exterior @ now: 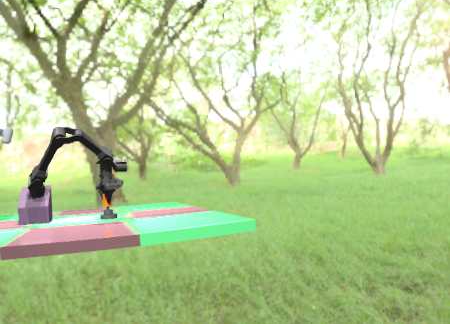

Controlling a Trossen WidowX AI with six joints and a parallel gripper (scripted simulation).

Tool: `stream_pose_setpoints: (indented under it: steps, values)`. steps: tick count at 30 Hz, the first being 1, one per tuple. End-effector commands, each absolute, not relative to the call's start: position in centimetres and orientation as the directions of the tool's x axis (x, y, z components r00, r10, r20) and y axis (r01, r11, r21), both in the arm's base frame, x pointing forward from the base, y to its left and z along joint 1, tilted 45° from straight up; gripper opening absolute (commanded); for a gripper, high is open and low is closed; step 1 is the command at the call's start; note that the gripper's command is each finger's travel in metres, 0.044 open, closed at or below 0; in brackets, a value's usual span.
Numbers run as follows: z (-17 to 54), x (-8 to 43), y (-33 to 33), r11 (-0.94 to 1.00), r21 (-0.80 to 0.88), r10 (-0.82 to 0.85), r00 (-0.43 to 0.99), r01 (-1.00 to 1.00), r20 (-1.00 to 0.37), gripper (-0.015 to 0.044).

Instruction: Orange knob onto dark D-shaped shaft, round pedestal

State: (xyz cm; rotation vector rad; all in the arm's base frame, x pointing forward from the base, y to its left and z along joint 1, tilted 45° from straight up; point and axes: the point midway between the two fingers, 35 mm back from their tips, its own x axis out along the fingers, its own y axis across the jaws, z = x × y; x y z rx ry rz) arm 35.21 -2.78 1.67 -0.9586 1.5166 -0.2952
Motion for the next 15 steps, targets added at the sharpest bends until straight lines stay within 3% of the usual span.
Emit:
stream_pose_setpoints:
  steps: [1,15]
  values:
    - [1.76,35.41,-2.79,0.617,-0.675,-0.703,0.103,-0.404,-0.704,0.0]
    - [1.56,35.43,-3.08,0.617,-0.675,-0.703,0.103,-0.404,-0.704,0.0]
